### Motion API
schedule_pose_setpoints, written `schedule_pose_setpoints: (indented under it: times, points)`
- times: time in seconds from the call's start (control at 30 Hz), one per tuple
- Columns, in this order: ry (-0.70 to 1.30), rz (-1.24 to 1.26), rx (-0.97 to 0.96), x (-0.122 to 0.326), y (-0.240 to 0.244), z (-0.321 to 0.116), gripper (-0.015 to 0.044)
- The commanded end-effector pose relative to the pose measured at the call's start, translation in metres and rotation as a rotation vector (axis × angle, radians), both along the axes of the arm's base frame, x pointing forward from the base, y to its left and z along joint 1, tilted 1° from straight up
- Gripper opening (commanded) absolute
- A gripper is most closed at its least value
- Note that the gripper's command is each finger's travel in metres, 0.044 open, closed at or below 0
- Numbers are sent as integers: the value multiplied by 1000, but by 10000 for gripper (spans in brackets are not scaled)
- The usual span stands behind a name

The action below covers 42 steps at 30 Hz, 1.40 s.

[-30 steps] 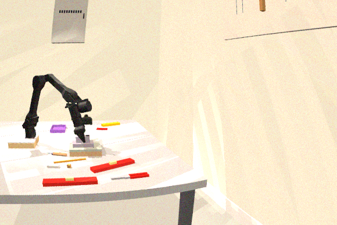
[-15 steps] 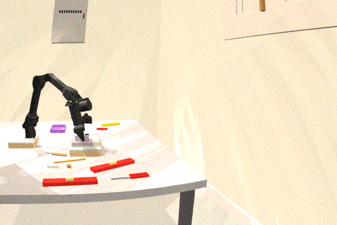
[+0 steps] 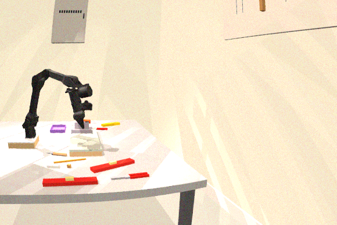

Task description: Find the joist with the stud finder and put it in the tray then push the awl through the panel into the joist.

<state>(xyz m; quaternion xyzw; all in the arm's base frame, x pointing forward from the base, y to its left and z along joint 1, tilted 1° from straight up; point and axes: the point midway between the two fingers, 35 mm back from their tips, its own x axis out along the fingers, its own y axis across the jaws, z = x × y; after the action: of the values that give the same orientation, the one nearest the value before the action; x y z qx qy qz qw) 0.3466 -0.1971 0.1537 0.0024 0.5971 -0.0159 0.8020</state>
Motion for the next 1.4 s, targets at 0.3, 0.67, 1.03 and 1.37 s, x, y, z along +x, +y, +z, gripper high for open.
schedule_pose_setpoints:
  times: [0.3,0.67,1.03,1.37]
  points:
    - [-20,62,-16,10,21,20,0]
    - [-18,248,-13,33,93,14,0]
    - [-16,434,-11,42,167,8,0]
    - [-14,603,-9,38,234,3,0]
